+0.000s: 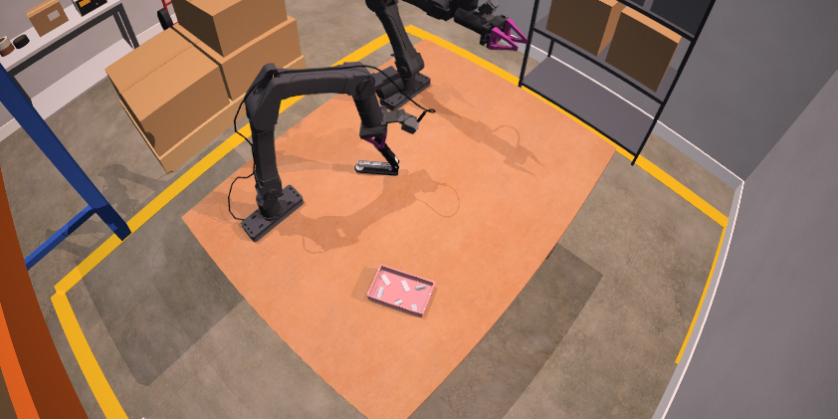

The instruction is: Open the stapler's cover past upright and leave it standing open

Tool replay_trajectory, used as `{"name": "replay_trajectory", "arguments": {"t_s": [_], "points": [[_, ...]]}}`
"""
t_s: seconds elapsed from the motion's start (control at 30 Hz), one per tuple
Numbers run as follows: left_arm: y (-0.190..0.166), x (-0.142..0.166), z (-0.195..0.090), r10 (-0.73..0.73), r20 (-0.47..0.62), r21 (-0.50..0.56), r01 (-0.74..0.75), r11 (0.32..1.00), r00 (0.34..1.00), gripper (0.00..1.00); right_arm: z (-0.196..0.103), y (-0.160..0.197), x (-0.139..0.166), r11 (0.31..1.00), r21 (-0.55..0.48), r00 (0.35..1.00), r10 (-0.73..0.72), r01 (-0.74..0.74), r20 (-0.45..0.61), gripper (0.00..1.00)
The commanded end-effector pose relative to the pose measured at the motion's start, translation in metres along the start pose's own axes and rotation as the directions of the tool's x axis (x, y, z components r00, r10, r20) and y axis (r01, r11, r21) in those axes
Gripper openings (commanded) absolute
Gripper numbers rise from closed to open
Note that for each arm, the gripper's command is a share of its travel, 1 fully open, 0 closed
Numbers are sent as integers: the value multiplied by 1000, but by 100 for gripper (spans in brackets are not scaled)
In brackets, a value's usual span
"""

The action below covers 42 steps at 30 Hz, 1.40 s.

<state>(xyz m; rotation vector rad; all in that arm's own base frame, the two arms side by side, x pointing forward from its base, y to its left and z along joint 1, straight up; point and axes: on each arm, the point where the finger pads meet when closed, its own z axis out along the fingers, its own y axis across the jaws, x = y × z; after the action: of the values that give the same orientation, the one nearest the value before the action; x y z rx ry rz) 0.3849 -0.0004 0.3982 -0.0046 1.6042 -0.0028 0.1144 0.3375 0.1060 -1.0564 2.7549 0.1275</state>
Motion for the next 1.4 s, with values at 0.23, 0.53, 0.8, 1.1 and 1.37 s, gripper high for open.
{"name": "replay_trajectory", "arguments": {"t_s": [0.23,0.53,0.8,1.1,1.37], "points": [[-13,6,-14,60,-53,77,-56,995,997,55,-5,-1,-4,1000,4,998,-9,9,-57,17],[-61,43,-69,209,-224,337,-126,933,952,55,-6,0,-4,1000,1,999,-6,6,-46,17],[-101,79,-158,362,-317,610,-104,785,877,55,-6,0,-4,1000,1,999,-6,6,-46,17],[-121,101,-247,460,-334,787,-24,616,823,55,-6,0,-4,1000,1,999,-6,6,-46,17],[-127,110,-328,511,-299,891,43,452,806,55,-6,0,-4,1000,1,999,-6,6,-46,17]]}}
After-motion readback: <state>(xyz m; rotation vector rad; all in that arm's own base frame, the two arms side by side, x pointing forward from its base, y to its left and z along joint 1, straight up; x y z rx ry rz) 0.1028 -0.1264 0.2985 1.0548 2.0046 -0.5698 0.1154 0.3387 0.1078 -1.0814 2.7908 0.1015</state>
